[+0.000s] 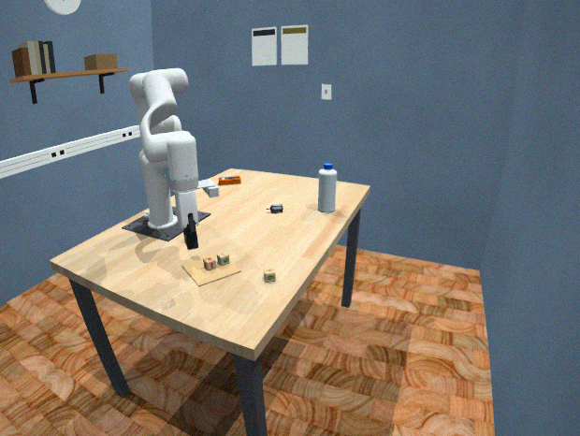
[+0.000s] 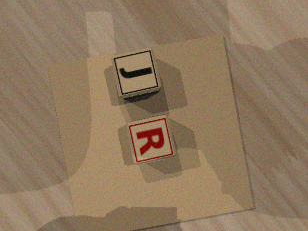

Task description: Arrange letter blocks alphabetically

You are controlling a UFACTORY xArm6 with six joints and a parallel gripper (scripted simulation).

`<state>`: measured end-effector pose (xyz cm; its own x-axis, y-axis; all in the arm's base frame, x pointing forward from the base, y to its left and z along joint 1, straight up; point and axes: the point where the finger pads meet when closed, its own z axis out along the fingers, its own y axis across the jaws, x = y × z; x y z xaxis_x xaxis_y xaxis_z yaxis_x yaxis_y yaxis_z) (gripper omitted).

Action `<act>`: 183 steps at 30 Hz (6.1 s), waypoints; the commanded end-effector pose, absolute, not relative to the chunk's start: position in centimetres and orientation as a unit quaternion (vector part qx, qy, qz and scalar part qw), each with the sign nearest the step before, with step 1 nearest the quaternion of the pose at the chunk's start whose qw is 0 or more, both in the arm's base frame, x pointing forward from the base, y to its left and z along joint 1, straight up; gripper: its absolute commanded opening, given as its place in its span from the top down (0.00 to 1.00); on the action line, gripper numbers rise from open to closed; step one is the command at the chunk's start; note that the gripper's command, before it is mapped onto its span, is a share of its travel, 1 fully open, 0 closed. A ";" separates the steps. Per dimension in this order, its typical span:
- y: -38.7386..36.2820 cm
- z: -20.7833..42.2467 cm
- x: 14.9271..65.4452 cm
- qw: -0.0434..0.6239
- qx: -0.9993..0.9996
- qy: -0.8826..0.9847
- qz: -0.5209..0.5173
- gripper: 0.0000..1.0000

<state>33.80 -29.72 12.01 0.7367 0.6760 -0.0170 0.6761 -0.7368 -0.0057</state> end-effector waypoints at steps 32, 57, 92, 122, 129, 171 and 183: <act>-28.0 10.5 32.9 0.003 0.883 0.469 -0.003 0.72; -28.1 2.6 32.9 0.002 0.883 0.469 -0.003 0.72; -28.1 2.5 32.9 0.002 0.883 0.469 -0.003 0.72; -28.1 2.1 32.8 0.002 0.883 0.469 -0.003 0.72; -28.1 2.1 32.8 0.002 0.883 0.469 -0.003 0.72; -28.1 2.1 32.8 0.002 0.883 0.469 -0.003 0.52; -28.1 2.2 32.8 0.002 0.883 0.469 -0.003 0.52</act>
<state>32.69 -27.93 1.92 0.5609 0.8279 -0.0077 0.8279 -0.5609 -0.0042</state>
